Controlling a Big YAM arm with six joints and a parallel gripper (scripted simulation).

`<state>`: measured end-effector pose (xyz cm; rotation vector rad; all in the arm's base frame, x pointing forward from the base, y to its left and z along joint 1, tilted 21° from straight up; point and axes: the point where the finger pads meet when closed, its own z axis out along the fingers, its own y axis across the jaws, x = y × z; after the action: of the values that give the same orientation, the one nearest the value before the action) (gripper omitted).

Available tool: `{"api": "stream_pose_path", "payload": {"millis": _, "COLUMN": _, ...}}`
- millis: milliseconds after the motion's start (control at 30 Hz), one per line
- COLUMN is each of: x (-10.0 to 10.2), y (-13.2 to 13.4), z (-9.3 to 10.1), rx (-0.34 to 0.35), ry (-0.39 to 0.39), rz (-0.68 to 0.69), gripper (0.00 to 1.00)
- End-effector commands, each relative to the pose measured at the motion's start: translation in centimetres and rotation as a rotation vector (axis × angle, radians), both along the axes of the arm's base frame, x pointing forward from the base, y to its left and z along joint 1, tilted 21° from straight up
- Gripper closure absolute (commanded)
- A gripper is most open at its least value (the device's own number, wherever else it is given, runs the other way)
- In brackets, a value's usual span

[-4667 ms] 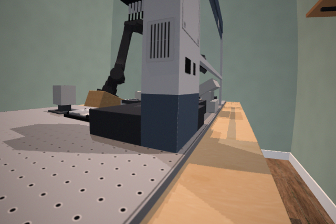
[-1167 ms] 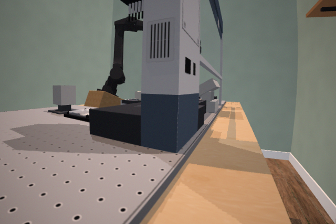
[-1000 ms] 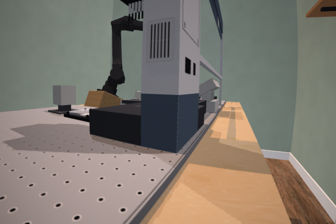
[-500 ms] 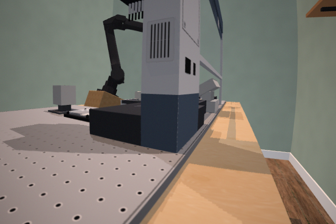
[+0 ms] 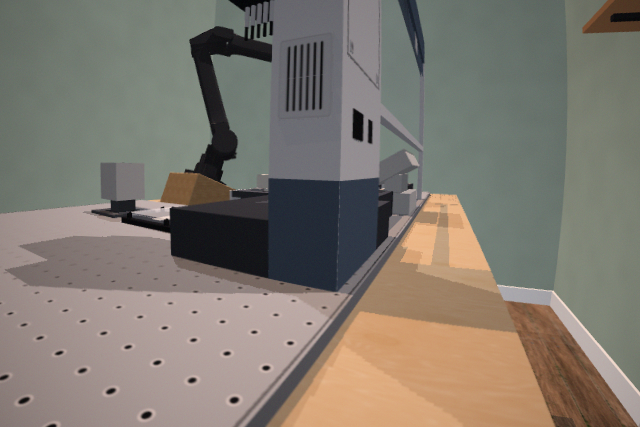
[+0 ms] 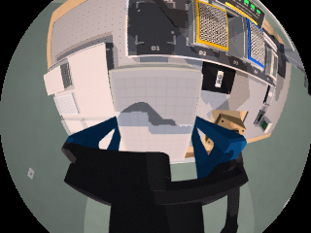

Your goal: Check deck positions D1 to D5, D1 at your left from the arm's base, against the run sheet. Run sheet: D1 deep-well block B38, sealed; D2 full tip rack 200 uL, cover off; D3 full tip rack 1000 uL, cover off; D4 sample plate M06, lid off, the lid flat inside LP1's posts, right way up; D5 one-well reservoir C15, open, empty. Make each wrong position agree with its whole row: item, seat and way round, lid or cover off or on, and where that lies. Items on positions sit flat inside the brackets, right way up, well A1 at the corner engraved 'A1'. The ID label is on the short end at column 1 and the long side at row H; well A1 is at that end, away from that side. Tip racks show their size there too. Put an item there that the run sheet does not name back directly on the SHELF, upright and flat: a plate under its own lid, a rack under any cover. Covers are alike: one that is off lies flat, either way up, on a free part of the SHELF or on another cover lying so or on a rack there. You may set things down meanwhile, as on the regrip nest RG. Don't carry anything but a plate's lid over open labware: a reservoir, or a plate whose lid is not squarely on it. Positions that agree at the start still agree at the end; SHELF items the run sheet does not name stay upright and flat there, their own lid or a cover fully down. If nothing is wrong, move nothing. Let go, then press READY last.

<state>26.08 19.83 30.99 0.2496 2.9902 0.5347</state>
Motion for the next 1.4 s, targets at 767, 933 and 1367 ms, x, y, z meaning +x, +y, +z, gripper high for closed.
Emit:
{"api": "stream_pose_path", "payload": {"millis": 767, "x": 7.8, "y": -1.2, "z": 3.3, "rx": 0.026, "ry": -0.064, "rz": -0.008, "gripper": 1.00}}
{"api": "stream_pose_path", "payload": {"millis": 933, "x": 9.0, "y": -1.7, "z": 3.6, "rx": 0.025, "ry": -0.065, "rz": -0.009, "gripper": 1.00}}
{"api": "stream_pose_path", "payload": {"millis": 1367, "x": 15.5, "y": -3.0, "z": 3.7, "rx": 0.017, "ry": -0.055, "rz": -0.010, "gripper": 1.00}}
